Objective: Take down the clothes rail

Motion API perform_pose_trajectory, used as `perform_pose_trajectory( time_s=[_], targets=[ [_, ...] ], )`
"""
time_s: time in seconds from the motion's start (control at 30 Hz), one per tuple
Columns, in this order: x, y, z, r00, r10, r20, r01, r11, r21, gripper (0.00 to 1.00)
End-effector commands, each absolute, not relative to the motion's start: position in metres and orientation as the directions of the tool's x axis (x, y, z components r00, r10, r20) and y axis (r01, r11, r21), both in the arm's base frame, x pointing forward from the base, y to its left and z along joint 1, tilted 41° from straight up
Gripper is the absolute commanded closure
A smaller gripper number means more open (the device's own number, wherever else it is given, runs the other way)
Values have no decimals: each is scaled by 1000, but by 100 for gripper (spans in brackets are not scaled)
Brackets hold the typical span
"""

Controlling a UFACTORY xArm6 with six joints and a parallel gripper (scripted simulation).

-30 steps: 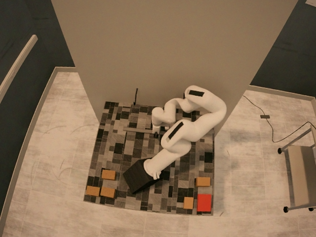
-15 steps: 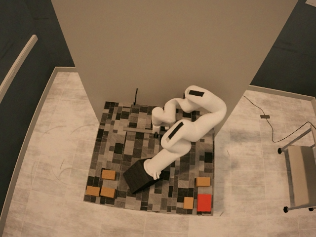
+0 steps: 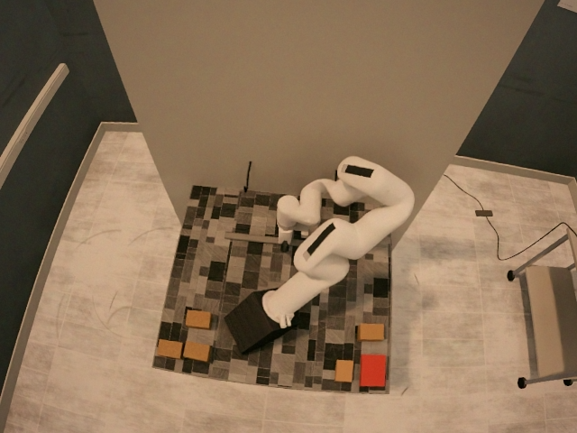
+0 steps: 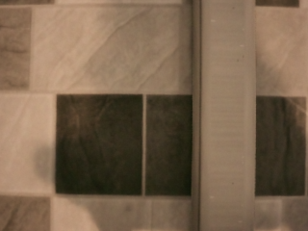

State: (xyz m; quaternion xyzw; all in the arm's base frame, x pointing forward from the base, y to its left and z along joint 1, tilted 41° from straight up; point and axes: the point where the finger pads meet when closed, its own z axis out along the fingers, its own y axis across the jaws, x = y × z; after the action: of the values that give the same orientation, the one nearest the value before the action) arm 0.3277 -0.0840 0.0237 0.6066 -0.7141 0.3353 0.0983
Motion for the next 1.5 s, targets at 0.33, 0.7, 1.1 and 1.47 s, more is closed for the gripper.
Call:
perform_pose_trajectory(
  time_s=[0.33,0.7,1.1,1.47],
  targets=[
    [322,-69,42,-245,-801,546,-932,39,-361,0],
    [318,-59,55,-245,-801,546,-932,39,-361,0],
    [313,-49,67,-245,-801,546,-932,39,-361,0],
    [309,-39,80,-245,-801,546,-932,39,-361,0]
  ],
)
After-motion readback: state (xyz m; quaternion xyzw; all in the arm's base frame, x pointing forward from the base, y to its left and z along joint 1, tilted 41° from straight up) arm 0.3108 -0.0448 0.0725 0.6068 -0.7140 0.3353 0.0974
